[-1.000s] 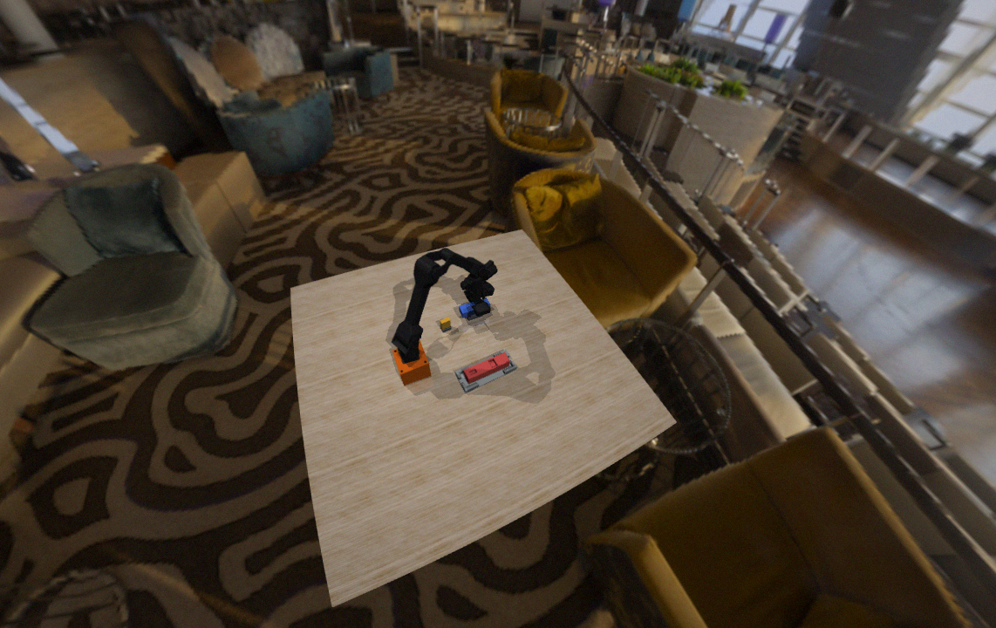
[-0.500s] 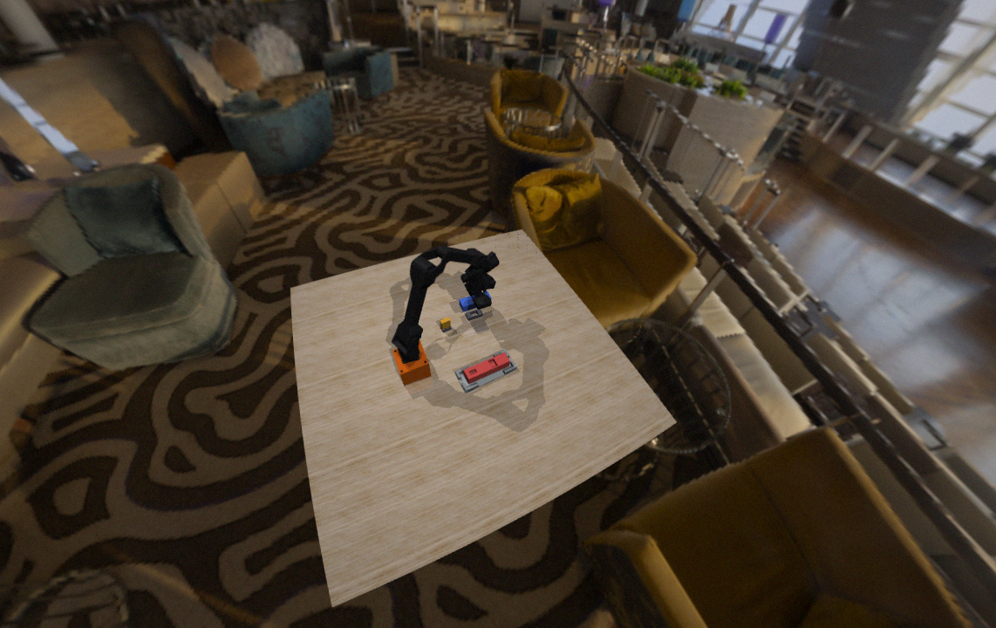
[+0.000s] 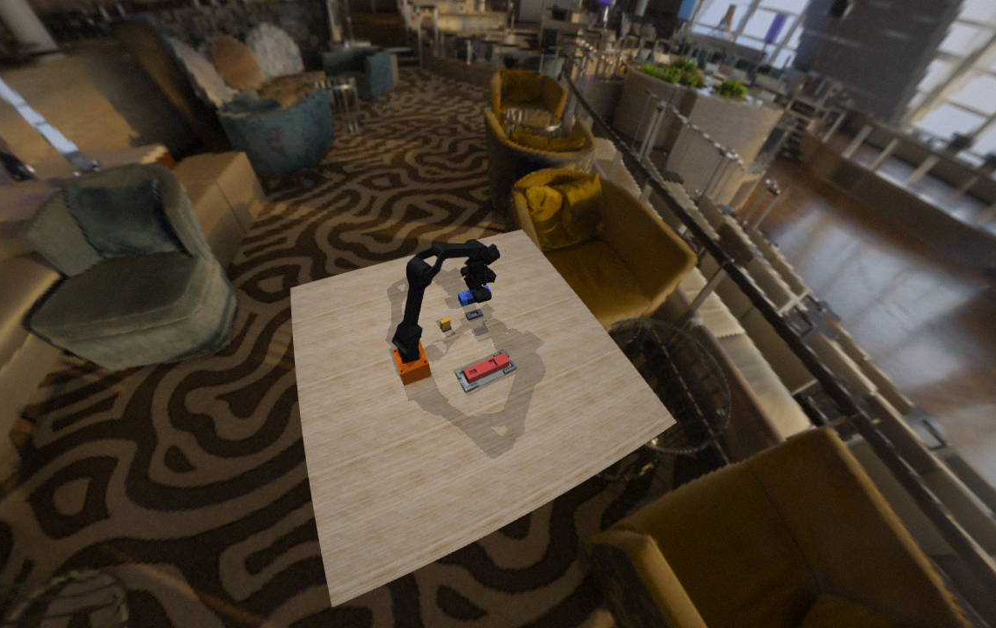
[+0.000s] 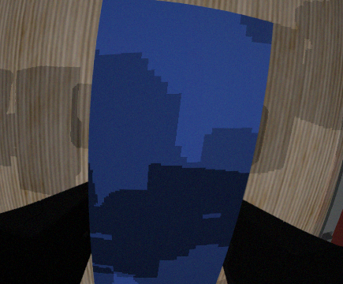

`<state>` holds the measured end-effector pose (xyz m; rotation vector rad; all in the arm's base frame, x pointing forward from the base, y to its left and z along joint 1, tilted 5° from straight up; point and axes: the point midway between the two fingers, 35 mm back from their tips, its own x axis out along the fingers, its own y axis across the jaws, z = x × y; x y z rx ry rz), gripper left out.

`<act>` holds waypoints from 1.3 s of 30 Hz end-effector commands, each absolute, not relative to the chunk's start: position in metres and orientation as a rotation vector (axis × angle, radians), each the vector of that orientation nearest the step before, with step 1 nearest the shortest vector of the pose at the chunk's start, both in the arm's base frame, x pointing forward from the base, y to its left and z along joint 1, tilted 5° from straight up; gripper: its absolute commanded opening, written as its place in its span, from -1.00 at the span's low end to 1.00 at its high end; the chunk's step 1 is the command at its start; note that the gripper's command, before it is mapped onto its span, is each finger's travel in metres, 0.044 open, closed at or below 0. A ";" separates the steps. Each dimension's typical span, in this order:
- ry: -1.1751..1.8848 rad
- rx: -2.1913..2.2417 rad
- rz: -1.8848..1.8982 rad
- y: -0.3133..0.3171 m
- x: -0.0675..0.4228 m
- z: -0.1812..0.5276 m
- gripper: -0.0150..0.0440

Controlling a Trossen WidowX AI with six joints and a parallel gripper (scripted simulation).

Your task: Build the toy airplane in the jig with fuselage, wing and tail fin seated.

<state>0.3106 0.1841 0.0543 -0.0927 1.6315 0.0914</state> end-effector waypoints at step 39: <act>1.581 0.336 -0.369 0.078 0.338 0.055 -0.49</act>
